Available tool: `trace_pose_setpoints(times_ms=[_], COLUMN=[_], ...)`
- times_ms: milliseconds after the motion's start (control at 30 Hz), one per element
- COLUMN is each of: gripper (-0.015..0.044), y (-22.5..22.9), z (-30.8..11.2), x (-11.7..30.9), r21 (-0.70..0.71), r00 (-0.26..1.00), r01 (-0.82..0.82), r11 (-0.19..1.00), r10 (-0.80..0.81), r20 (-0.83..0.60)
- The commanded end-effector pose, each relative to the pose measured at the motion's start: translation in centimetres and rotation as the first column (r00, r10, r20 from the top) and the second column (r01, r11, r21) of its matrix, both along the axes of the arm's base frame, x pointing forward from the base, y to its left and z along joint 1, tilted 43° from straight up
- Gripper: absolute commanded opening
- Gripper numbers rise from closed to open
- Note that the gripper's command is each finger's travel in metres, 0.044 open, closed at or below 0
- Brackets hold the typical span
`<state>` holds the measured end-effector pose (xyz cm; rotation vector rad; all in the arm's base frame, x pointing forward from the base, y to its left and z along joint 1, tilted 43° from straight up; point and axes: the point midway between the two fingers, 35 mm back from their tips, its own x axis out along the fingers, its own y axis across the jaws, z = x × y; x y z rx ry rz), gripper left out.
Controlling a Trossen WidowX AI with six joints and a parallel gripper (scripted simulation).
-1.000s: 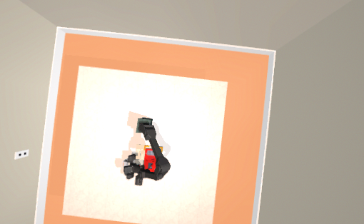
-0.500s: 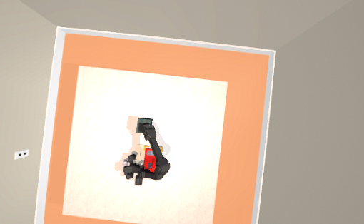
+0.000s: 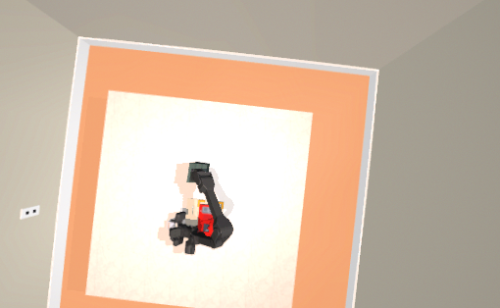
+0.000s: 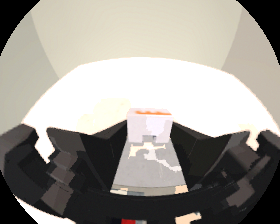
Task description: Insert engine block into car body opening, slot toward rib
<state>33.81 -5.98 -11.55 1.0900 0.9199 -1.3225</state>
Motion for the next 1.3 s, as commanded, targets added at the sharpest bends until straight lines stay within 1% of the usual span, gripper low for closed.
trace_pose_setpoints(times_ms=[0,400,633,1000,1267], gripper=[0.0131,0.0440,0.0440,0.0440,0.0440], y=[-0.1,-0.1,0.0,0.1,0.0], z=[0.1,0.1,0.4,4.6,4.2], x=[0.1,0.1,0.1,-0.2,-0.1], r21=[-0.002,-0.002,0.004,0.010,0.005], r00=[1.000,1.000,1.000,1.000,1.000], r01=[0.000,0.000,-0.009,-0.020,-0.015], r11=[1.000,1.000,1.000,1.000,1.000], r10=[0.000,0.000,0.009,0.020,0.015], r20=[0.003,0.003,0.000,-0.005,0.000])
